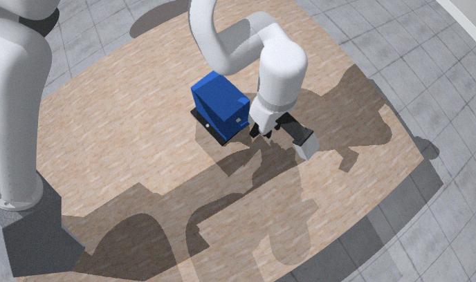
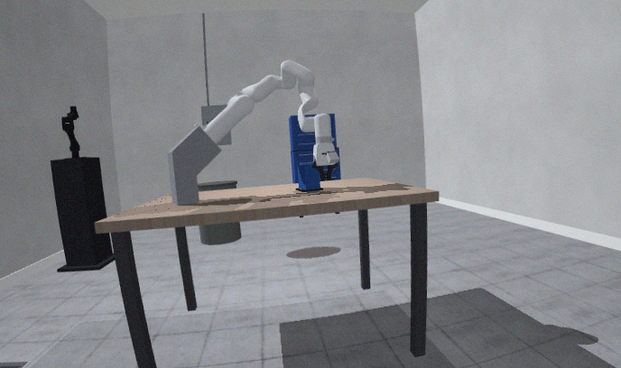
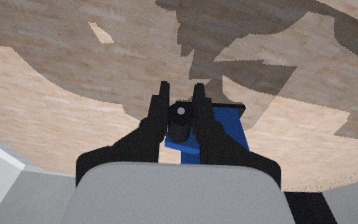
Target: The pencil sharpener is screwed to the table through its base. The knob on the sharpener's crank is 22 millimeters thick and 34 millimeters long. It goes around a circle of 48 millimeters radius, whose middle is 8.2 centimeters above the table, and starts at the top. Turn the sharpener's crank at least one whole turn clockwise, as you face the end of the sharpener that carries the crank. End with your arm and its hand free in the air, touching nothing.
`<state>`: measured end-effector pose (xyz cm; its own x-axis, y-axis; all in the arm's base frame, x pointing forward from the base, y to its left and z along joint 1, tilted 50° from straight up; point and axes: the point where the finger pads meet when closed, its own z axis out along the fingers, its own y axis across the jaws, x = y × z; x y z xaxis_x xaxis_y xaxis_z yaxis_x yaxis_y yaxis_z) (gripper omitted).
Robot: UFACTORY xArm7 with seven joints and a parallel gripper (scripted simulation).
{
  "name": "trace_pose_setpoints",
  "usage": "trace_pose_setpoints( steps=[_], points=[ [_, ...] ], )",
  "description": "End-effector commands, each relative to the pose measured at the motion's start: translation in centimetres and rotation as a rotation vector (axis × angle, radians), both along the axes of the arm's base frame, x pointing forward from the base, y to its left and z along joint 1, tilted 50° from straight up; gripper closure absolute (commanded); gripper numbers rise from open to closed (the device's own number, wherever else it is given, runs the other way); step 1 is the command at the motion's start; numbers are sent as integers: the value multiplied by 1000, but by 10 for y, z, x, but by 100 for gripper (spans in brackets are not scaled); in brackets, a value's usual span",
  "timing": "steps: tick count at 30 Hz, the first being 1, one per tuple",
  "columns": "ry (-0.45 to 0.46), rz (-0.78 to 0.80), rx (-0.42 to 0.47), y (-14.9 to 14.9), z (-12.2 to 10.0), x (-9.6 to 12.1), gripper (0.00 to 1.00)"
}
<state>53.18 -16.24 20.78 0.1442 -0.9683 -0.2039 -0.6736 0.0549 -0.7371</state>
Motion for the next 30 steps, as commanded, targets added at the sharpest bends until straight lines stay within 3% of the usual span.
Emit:
trace_pose_setpoints(
  steps=[1, 15, 30],
  points=[
    [-2, -2, 0, 0, -4, 3, 100],
    [-2, -2, 0, 6, -28, 8, 100],
    [-2, -2, 0, 10, -57, -4, 100]
  ],
)
